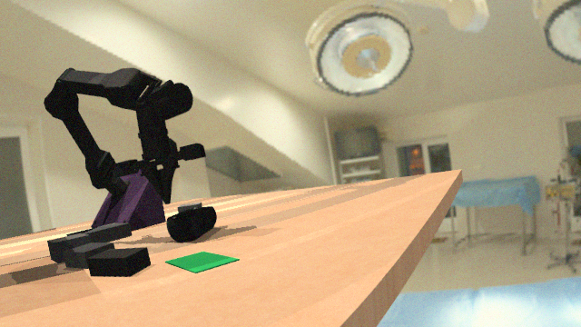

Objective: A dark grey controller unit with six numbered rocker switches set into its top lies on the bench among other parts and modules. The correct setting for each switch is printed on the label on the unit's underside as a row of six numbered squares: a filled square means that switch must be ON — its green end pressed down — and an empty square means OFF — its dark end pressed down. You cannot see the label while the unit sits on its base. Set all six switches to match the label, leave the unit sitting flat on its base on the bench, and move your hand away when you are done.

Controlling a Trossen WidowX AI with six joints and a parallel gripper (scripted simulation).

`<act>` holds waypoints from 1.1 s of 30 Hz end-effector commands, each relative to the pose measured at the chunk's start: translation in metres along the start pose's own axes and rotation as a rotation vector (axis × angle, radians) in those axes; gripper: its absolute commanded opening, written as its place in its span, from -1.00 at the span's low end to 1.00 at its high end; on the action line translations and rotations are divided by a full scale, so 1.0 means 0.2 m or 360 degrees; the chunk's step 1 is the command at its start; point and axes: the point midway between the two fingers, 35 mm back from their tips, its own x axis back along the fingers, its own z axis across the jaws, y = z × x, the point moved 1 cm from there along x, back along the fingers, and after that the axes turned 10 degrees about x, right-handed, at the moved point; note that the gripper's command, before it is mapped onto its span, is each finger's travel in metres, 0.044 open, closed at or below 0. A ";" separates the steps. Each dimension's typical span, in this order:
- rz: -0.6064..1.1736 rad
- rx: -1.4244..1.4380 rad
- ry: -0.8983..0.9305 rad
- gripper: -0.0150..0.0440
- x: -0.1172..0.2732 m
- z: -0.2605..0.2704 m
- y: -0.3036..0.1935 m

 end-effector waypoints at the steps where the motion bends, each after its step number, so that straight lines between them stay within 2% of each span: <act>1: 0.0018 -0.0048 0.0088 -0.49 -0.01 -0.08 -0.05; 20: 0.0222 -0.0259 0.0431 -0.49 -0.08 -0.40 -0.19; 25: 0.0215 -0.0262 0.0429 -0.49 -0.08 -0.40 -0.19; 33: -0.0086 -0.0255 0.0179 0.22 0.04 -0.23 -0.20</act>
